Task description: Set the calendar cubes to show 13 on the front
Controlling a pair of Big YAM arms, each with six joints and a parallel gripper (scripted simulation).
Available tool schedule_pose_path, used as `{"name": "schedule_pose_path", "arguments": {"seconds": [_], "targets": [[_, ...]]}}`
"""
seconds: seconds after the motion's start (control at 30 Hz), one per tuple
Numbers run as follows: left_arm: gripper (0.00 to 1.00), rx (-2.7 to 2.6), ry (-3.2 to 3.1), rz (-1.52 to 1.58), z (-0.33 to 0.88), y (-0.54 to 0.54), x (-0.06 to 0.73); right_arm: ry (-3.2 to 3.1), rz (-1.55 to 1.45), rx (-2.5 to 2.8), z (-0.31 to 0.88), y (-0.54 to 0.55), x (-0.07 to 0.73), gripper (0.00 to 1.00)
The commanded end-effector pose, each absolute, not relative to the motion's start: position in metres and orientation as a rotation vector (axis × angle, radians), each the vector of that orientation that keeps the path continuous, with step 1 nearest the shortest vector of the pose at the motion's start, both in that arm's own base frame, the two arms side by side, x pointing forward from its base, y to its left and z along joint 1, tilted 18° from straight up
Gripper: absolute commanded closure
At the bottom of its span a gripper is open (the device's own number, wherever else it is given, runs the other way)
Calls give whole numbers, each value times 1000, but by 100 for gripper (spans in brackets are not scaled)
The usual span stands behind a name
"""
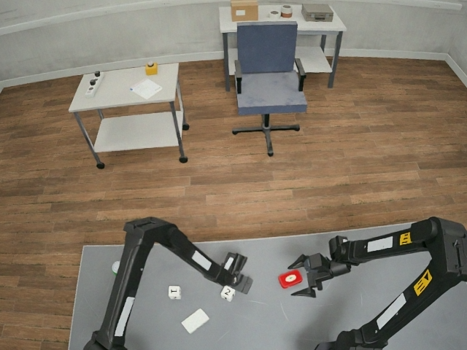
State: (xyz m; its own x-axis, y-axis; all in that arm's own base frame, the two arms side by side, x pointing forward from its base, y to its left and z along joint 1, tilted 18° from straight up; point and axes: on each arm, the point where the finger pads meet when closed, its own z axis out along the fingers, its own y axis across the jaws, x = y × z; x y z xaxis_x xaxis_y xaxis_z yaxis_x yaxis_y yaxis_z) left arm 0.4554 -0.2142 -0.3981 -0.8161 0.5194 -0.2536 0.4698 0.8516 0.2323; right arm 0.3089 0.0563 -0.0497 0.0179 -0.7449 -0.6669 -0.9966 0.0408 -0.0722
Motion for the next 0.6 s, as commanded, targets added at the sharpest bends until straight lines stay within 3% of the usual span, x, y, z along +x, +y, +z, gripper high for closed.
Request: {"name": "schedule_pose_path", "arguments": {"seconds": [0.0,0.57], "targets": [[0,398,2832,195,-373,-216,488,1764,577,-1760,-46,54,317,0],[0,-459,3149,347,-332,-178,473,1764,577,-1760,-46,54,317,0]]}}
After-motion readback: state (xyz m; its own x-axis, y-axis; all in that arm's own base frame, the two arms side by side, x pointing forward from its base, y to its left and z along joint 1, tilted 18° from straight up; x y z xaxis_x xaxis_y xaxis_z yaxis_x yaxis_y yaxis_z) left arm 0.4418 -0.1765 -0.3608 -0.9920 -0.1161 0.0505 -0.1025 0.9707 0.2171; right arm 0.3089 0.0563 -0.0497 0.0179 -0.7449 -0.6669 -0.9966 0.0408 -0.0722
